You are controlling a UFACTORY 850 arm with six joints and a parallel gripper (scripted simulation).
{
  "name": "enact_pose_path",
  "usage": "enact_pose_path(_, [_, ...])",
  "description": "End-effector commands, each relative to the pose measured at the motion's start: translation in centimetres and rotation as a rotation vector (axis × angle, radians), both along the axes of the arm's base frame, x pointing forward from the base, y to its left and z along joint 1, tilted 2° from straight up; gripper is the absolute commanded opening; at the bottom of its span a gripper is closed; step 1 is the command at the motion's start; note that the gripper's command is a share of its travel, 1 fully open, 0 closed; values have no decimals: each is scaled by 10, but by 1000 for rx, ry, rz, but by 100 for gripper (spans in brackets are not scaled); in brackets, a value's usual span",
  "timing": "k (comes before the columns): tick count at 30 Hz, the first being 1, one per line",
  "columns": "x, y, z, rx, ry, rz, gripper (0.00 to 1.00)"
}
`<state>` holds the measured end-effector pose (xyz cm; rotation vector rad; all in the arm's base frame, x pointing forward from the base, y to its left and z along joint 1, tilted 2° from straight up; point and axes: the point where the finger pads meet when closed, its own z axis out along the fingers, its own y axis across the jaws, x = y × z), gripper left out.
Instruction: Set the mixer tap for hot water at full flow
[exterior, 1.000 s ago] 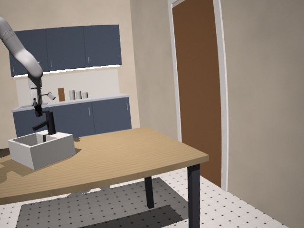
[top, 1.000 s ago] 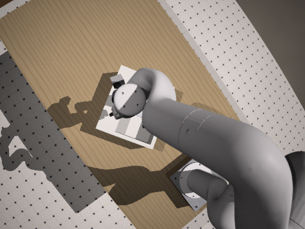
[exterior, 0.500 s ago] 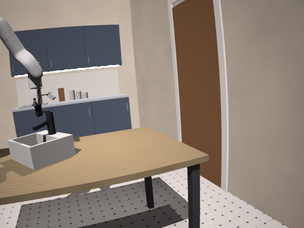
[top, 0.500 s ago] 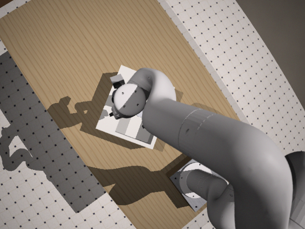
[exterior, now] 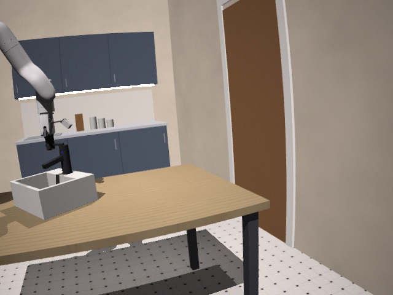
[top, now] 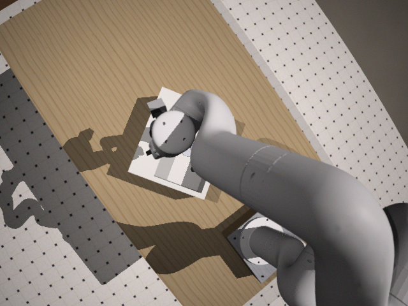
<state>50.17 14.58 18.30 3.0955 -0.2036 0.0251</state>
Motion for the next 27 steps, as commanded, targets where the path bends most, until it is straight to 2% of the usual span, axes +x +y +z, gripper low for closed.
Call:
enact_pose_path(1, [5, 0, 12, 1, -3, 0, 0])
enact_pose_path(10, [11, 0, 22, 1, -3, 0, 0])
enact_pose_path(27, [12, 0, 23, 1, -3, 0, 0])
